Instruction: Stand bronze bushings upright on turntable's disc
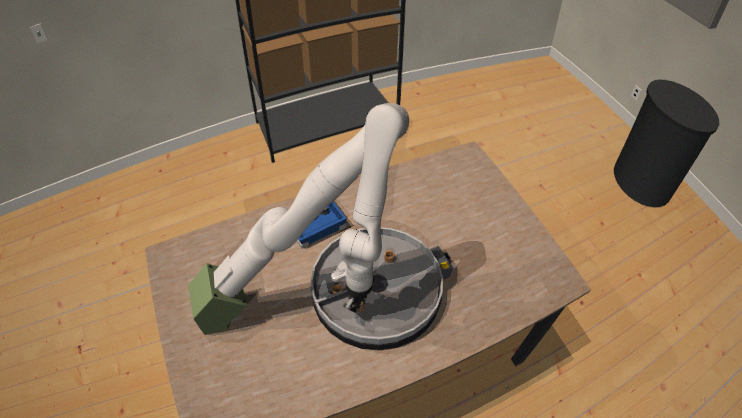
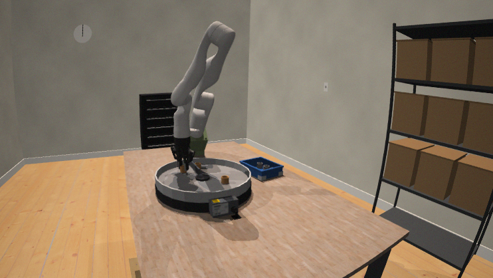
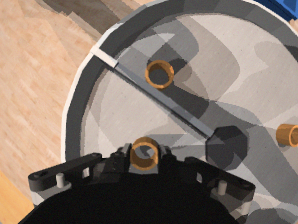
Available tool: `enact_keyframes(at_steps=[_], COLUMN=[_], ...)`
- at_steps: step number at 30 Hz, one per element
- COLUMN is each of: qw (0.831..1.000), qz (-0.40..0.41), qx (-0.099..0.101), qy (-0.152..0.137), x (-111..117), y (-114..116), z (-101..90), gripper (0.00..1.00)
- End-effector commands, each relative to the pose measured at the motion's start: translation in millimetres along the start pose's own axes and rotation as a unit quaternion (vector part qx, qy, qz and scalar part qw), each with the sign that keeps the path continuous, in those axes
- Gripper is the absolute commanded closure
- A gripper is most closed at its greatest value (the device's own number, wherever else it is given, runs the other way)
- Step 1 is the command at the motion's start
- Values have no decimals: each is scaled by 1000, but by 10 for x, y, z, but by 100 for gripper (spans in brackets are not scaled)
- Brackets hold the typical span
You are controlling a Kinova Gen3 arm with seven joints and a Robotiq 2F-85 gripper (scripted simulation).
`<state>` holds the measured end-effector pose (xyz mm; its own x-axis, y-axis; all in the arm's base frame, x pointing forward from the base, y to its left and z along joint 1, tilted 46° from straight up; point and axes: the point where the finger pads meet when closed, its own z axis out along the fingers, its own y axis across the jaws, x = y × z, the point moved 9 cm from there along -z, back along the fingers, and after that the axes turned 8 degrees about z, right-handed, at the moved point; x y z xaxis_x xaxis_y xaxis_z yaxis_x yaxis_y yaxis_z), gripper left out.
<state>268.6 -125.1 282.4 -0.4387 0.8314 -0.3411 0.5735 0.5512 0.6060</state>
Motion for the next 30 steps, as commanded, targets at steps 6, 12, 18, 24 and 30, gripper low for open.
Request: enact_keyframes(at_steps=[6,12,18,24,30], qw=[1000,1000,1000,1000,1000], qz=[0,0,0,0,0], qx=[0,0,0,-1,-1], qy=[0,0,0,0,0], x=[-2,-2,-2,-3,-5], y=[0,0,0,1,2], z=[-3,-2,1,17,38], gripper=[100,100,100,100,100])
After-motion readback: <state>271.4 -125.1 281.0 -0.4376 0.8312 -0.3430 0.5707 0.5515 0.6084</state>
